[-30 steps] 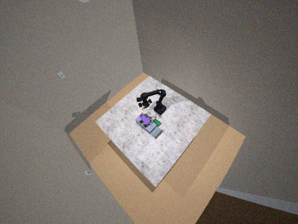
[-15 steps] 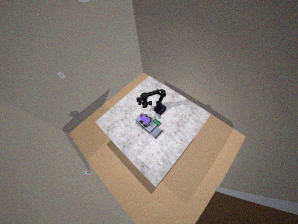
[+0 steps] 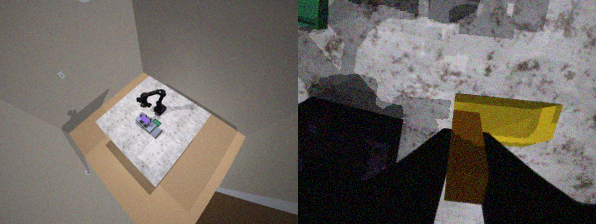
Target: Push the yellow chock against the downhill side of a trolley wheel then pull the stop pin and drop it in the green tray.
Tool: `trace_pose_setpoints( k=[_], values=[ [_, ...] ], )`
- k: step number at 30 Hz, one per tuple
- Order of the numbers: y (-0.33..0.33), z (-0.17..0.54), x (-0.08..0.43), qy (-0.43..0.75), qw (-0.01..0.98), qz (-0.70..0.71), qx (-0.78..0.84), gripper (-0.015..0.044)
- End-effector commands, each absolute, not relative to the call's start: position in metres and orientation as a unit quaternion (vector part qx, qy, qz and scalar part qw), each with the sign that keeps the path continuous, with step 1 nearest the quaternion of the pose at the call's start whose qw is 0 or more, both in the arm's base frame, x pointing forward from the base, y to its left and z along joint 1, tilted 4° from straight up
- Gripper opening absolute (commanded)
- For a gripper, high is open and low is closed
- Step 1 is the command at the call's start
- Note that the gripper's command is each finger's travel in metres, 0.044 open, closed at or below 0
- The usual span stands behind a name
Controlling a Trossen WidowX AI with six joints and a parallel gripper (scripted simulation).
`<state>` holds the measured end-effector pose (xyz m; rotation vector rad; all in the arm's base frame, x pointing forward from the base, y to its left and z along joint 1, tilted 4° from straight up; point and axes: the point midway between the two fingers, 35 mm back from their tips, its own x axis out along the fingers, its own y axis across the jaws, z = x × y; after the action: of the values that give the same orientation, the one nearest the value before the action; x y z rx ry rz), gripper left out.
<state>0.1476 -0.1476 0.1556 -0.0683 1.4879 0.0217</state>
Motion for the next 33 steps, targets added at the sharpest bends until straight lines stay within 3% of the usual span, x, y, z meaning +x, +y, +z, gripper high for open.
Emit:
trace_pose_setpoints(
  k=[1, 33],
  values=[
    [-0.148, 0.156, 0.147, 0.677, 0.735, -0.022, 0.005, 0.0000],
    [-0.079, 0.154, 0.180, 0.675, 0.736, -0.040, 0.030, 0.0000]
  ],
)
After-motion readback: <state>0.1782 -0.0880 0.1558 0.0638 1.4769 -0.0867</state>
